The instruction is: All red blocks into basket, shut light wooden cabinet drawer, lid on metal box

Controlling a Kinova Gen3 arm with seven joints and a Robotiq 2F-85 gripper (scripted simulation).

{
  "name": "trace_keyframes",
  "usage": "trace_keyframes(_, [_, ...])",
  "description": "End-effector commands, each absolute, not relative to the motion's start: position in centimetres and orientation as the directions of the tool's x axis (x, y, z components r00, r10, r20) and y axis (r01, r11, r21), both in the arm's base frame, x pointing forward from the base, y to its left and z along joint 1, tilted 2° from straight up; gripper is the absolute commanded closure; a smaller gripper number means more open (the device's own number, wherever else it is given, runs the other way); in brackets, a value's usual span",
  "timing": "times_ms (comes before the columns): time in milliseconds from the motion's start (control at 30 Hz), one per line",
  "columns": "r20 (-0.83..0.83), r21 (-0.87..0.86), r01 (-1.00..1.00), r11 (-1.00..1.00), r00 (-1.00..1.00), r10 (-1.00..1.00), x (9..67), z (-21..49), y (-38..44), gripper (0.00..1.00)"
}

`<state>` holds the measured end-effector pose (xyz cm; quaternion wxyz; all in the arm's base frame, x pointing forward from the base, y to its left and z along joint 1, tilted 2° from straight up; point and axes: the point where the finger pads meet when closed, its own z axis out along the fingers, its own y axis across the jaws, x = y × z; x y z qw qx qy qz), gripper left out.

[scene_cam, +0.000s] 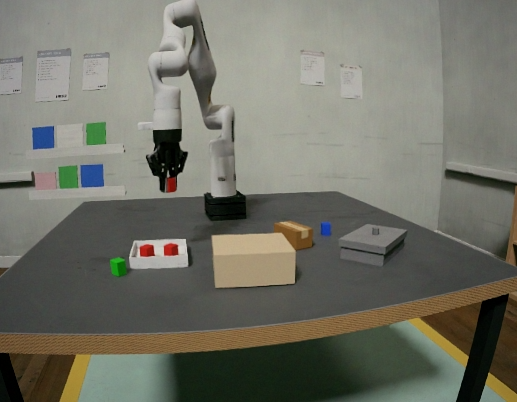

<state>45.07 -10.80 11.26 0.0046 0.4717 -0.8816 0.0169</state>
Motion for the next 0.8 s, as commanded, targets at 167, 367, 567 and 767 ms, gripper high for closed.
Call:
trace_keyframes(167, [0.023, -0.027, -0.832, 0.554, -0.555, -0.832, 45.1, 11.0, -10.8, 0.9])
trace_keyframes(367, [0.023, -0.027, -0.832, 0.554, -0.555, -0.832, 45.1, 10.6, -10.8, 0.9])
trace_keyframes(567, [0.023, -0.027, -0.832, 0.554, -0.555, -0.832, 45.1, 10.0, -10.9, 0.9])
trace_keyframes(767, [0.023, -0.027, -0.832, 0.554, -0.555, -0.832, 45.1, 9.4, -10.9, 0.9])
